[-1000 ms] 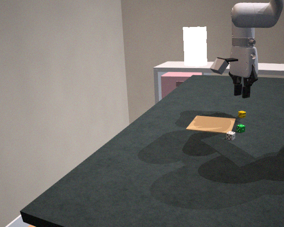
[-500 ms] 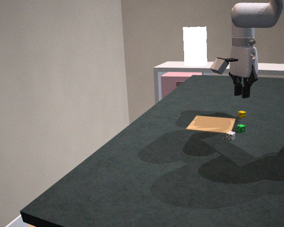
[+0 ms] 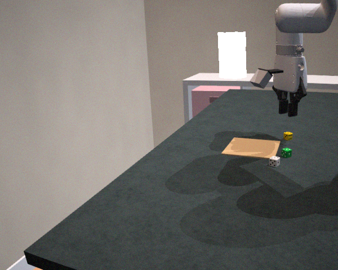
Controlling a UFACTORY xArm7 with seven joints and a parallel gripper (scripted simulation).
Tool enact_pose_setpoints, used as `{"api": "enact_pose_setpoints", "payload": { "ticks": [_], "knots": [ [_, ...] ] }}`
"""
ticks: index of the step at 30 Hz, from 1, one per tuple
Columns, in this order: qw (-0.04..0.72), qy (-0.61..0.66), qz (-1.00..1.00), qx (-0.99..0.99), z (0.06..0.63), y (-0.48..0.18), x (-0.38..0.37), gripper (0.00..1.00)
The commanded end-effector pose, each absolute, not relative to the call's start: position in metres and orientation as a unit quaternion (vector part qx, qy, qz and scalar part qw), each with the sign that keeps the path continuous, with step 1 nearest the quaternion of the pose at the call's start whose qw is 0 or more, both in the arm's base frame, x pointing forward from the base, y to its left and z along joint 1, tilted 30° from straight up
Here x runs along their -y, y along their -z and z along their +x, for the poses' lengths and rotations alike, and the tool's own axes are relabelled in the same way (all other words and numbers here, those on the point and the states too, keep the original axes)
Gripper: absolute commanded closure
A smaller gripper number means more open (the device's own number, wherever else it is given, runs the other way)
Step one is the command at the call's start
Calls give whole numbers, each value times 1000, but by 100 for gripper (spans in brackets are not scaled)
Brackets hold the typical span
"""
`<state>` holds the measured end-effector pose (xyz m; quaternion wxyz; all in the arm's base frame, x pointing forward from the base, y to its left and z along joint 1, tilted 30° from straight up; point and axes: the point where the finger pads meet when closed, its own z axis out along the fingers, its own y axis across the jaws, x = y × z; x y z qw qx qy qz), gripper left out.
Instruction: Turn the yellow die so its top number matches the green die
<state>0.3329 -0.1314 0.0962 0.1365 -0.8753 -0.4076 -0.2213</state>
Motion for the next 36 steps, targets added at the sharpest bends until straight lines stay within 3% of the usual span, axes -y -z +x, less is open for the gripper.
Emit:
{"api": "enact_pose_setpoints", "payload": {
  "ticks": [1, 36],
  "knots": [
    [135, 222, -876, 407, 334, -97, 133, 64],
    [135, 222, -876, 407, 344, -65, 117, 64]
  ]
}}
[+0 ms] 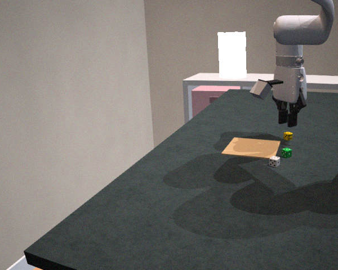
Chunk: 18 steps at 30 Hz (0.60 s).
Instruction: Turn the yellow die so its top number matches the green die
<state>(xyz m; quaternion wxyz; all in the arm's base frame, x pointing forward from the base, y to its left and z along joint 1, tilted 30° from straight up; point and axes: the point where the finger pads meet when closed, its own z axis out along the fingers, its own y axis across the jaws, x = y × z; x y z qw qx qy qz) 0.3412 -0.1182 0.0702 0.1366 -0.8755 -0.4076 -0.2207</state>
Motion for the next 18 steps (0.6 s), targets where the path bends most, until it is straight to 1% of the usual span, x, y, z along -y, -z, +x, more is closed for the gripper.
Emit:
{"api": "enact_pose_setpoints", "payload": {
  "ticks": [1, 18],
  "knots": [
    [135, 222, -876, 407, 345, -64, 116, 64],
    [135, 222, -876, 407, 348, -53, 111, 64]
  ]
}}
